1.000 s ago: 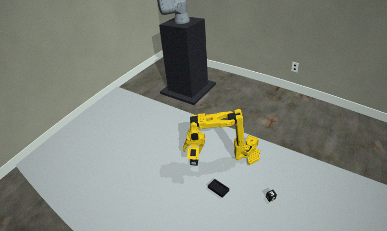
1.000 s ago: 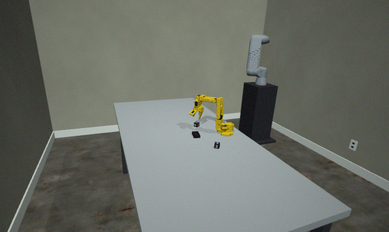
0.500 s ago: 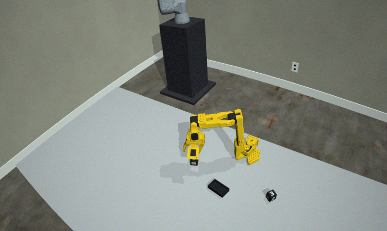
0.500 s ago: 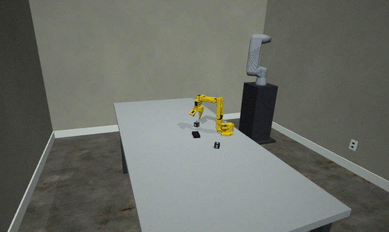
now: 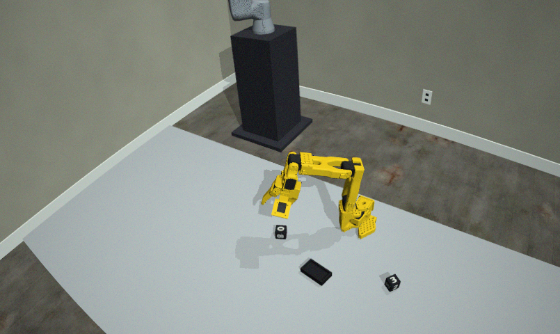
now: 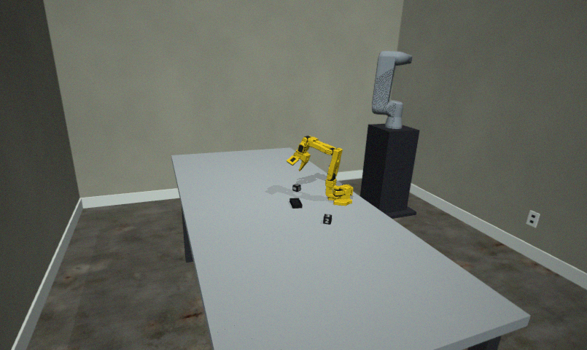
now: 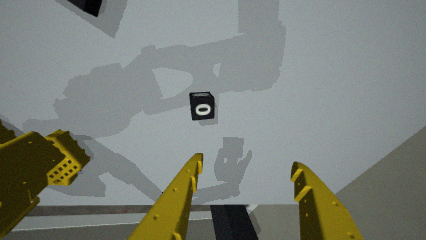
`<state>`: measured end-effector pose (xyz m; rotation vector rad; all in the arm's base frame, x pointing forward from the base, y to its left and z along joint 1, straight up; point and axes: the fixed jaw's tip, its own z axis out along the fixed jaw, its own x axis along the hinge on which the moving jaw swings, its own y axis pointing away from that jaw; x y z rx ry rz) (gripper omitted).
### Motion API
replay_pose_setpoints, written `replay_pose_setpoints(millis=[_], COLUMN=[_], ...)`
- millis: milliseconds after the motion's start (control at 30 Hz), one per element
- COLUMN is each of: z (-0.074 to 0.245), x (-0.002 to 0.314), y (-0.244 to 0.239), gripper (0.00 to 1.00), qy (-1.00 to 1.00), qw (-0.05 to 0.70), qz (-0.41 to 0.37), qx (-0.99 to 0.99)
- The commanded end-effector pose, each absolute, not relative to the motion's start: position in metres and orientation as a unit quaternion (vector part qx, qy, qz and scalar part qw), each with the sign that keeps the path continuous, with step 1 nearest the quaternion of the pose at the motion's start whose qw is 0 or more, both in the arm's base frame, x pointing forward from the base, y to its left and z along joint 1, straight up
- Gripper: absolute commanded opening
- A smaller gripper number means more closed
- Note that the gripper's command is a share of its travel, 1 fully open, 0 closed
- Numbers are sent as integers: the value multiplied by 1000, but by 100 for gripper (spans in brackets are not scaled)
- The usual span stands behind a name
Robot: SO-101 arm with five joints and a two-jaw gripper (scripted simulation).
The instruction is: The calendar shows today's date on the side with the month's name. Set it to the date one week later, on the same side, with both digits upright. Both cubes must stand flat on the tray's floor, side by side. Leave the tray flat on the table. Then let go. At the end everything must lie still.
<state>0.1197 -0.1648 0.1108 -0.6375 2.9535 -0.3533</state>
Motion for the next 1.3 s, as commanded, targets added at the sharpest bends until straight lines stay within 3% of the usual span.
replay_pose_setpoints(millis=[0, 267, 733, 1267], z=[138, 164, 166, 166], x=[120, 117, 120, 164], y=[-167, -163, -160, -122], gripper=[35, 35, 35, 35], qy=[958, 941, 939, 931], qw=[78, 107, 113, 170], qz=[-183, -249, -252, -217], qx=[-207, -203, -205, -240])
